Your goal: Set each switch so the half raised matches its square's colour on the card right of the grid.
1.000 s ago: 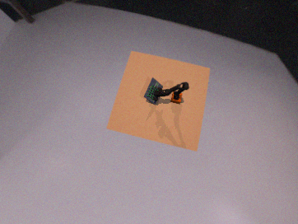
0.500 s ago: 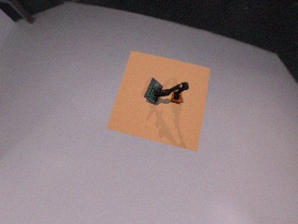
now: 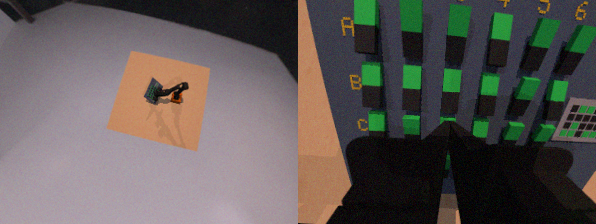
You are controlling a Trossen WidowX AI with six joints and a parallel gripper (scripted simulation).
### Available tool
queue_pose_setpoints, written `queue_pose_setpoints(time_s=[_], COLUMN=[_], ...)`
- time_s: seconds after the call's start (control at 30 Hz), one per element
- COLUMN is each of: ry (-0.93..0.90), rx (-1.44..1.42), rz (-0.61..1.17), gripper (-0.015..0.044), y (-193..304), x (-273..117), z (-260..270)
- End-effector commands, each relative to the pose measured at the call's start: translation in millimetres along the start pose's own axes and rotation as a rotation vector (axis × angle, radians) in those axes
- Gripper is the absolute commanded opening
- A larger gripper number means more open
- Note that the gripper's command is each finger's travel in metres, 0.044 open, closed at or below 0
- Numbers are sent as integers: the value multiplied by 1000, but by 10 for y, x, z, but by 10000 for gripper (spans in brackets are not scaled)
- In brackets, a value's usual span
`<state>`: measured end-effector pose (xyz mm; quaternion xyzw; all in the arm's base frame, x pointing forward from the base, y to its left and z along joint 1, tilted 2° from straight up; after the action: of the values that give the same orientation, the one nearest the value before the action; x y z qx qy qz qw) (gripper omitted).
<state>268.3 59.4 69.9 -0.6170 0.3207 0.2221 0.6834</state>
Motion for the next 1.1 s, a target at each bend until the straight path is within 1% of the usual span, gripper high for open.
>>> queue_pose_setpoints(time_s=[0.0, 0.47, 0.57, 0.8, 0.97, 1.07], ry=[-4, 0, 1, -5, -6, -4], rx=[-5, 0, 1, -2, -4, -3], rz=[5, 1, -1, -16, -16, -8], gripper=[0, 0, 0, 0, 0, 0], y=[11, 2, -1, 34, 39, 11], x=[11, 13, -87, -585, -624, -609], z=[5, 1, 13, 7, -11, -201])
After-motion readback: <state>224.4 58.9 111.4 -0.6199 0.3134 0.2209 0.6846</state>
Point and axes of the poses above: the point midway between the two fingers, 35 mm back from their tips, its own x axis out along the fingers, its own z axis across the jaws, y = z × x, the point moved 3 cm from there along -x, back along the fingers, and after that the axes turned 4 degrees about x, right-handed, at the moved point
